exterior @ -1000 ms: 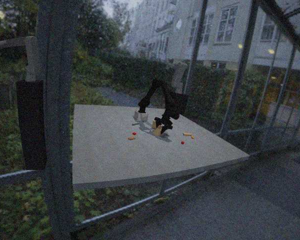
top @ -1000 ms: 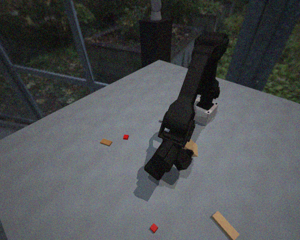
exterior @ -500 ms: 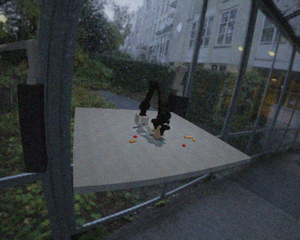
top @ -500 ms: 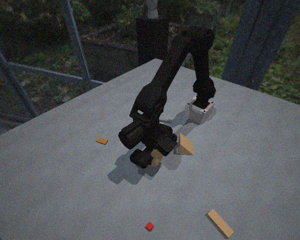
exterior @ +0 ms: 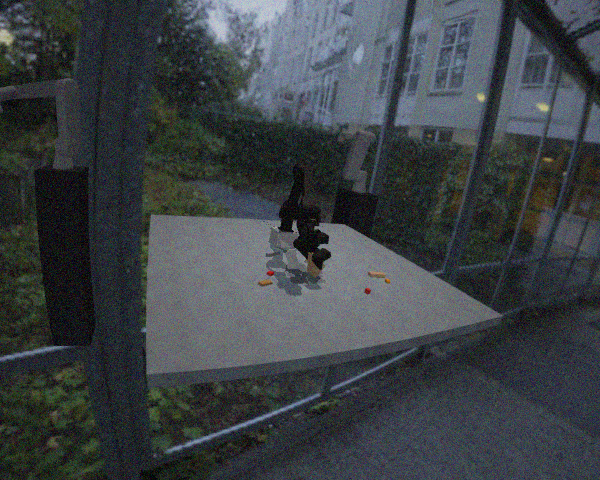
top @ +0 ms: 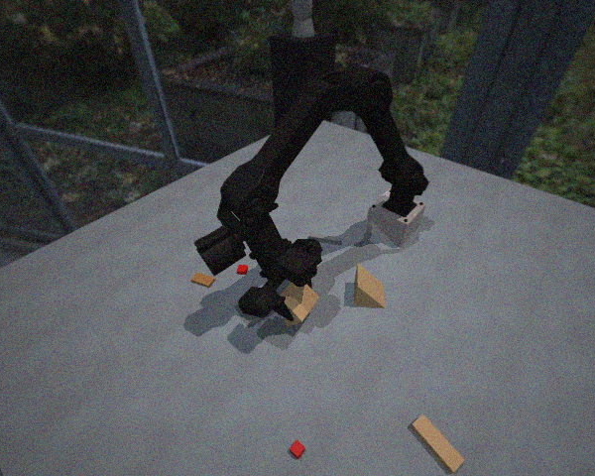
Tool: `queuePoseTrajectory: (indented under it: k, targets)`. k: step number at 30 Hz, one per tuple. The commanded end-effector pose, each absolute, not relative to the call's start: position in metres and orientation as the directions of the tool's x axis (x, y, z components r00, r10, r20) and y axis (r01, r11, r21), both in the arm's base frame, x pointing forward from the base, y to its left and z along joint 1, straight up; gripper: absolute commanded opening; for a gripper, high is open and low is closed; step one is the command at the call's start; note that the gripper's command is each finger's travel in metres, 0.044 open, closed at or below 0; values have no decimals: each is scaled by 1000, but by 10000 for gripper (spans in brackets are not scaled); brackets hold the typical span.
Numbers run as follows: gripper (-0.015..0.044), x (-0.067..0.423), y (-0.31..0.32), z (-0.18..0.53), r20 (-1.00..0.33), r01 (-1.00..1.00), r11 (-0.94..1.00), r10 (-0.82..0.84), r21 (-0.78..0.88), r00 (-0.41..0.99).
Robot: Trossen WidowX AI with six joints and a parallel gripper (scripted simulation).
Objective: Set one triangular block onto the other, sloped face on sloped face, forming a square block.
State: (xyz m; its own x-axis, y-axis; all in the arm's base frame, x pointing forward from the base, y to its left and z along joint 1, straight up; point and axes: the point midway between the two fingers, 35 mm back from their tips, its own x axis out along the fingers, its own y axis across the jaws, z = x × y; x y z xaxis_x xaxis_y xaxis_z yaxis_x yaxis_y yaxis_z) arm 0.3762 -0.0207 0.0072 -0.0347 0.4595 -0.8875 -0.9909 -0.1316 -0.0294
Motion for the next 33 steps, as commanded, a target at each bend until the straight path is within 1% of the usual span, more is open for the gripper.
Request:
queuePoseTrajectory:
  k: [1, 7, 13, 14, 29, 30, 33]
  targets:
    - [0, 377, -28, 7, -830, -991, -128, 556, -33, -44]
    - [0, 378, -38, 6, -746, -991, -129, 663, -33, -62]
    - [0, 379, -48, 2, -634, -991, -130, 770, -32, -80]
    - [26, 379, -43, 4, -698, -990, -138, 711, -28, -79]
    - [420, 379, -43, 4, -698, -990, -138, 711, -28, -79]
    - [440, 379, -43, 4, -698, -990, -138, 711, -28, -79]
    - [440, 379, -43, 4, -698, -990, -138, 711, -28, -79]
